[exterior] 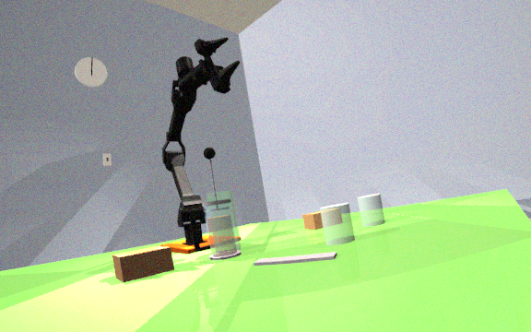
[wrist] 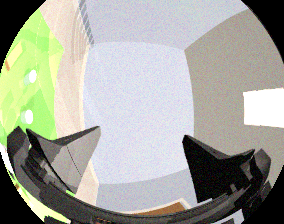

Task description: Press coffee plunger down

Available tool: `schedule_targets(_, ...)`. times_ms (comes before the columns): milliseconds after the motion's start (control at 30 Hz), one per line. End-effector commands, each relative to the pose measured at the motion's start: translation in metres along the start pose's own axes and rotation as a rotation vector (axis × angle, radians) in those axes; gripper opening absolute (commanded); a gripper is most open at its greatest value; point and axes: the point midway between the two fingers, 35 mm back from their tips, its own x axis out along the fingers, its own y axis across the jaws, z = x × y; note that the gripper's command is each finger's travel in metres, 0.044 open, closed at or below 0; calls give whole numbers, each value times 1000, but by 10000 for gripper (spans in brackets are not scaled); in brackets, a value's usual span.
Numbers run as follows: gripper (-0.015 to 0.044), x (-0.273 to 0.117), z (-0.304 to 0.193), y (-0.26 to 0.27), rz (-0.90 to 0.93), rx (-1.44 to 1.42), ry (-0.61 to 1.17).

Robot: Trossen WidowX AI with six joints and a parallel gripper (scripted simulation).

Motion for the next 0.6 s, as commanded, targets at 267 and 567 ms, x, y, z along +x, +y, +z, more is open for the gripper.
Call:
schedule_targets(267, 440, -65, -62, 110, 168, 970, 615)
schedule_targets(567, 440, -118, -75, 161, 87, 1368, 991)
